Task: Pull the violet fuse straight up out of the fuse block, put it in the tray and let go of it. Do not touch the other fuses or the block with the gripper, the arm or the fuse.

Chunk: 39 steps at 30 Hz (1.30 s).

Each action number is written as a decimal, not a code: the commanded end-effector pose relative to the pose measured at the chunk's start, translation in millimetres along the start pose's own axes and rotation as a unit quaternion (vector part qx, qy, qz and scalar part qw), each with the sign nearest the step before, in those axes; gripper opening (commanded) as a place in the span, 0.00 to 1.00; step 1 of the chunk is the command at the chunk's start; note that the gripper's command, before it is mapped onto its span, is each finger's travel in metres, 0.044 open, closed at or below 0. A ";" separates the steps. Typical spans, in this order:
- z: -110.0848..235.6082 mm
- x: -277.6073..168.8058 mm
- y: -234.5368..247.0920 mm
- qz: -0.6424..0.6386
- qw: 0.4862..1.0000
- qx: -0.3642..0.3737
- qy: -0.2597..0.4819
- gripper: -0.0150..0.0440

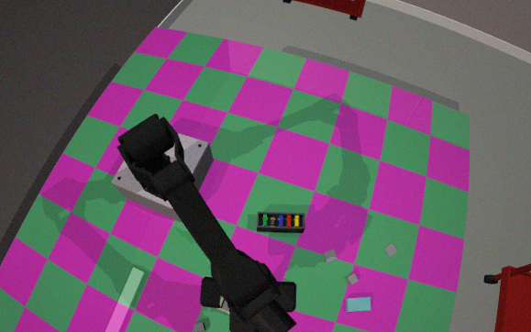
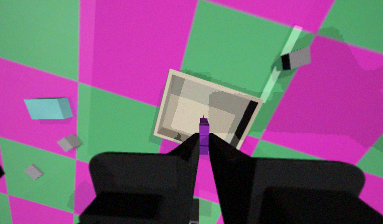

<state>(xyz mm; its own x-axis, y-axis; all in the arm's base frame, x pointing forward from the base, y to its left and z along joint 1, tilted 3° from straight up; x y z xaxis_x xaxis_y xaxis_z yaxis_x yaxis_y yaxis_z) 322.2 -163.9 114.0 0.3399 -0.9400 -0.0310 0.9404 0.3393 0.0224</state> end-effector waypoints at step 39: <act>6.6 -0.2 -0.9 0.003 1.000 -0.003 0.002 0.81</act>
<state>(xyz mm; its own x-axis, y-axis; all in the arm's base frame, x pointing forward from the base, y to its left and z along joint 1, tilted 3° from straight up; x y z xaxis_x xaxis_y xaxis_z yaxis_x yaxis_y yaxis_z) 318.5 -162.1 99.1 0.3378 -0.9393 -0.0605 0.9409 0.3388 -0.0050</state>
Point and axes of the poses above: the point midway between the two fingers, 35 mm back from their tips, its own z axis back along the fingers, its own y axis across the jaws, x = y × z, the point moved 10 cm from there along z, back along the fingers, and after that the axes turned 1 degree about -z, right-handed, at the moved point
